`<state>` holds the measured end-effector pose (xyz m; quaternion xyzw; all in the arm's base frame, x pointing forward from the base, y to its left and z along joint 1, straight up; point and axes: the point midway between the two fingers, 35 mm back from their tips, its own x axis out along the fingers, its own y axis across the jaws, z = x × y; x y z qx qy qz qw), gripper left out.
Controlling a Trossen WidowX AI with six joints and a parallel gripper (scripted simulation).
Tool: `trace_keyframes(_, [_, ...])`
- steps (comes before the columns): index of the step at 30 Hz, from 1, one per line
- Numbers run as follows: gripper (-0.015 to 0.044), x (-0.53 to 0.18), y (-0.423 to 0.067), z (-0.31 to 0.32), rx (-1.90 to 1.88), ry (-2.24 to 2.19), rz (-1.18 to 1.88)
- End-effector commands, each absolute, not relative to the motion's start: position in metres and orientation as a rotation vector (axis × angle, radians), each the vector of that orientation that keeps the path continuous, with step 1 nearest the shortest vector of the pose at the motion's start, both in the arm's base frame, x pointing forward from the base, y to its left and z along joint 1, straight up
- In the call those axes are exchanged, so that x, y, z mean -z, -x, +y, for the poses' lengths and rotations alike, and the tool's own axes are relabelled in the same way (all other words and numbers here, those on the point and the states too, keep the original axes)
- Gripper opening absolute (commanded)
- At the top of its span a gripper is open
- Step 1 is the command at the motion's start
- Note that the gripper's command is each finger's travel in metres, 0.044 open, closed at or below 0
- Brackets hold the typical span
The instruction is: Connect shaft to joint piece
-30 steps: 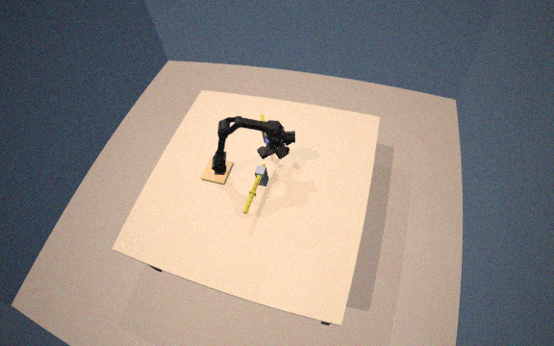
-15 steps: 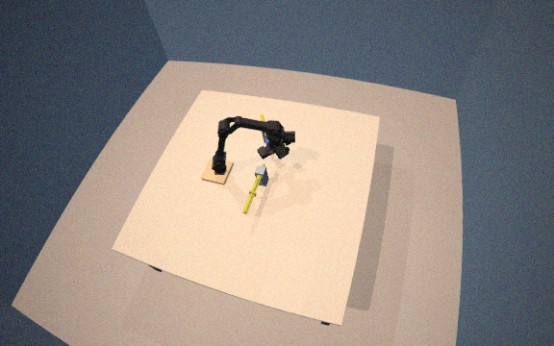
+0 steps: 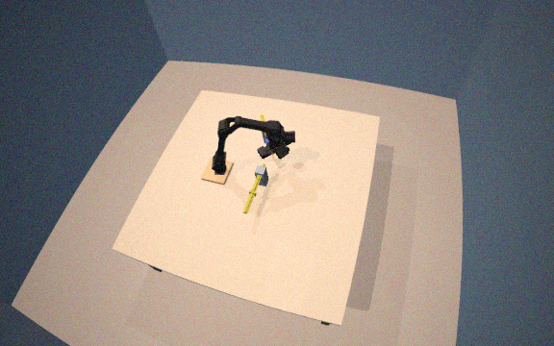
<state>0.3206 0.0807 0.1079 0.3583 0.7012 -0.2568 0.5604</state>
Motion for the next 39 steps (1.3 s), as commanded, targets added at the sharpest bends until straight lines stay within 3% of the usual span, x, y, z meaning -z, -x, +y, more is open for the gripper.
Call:
trace_keyframes(1, [0.0331,-0.108,-0.321,0.081,0.606,-0.844,1.653])
trace_keyframes(6, [0.044,-0.108,-0.321,0.081,0.606,-0.844,1.653])
trace_keyframes(39, [0.044,-0.138,-0.321,0.079,0.703,-0.751,1.419])
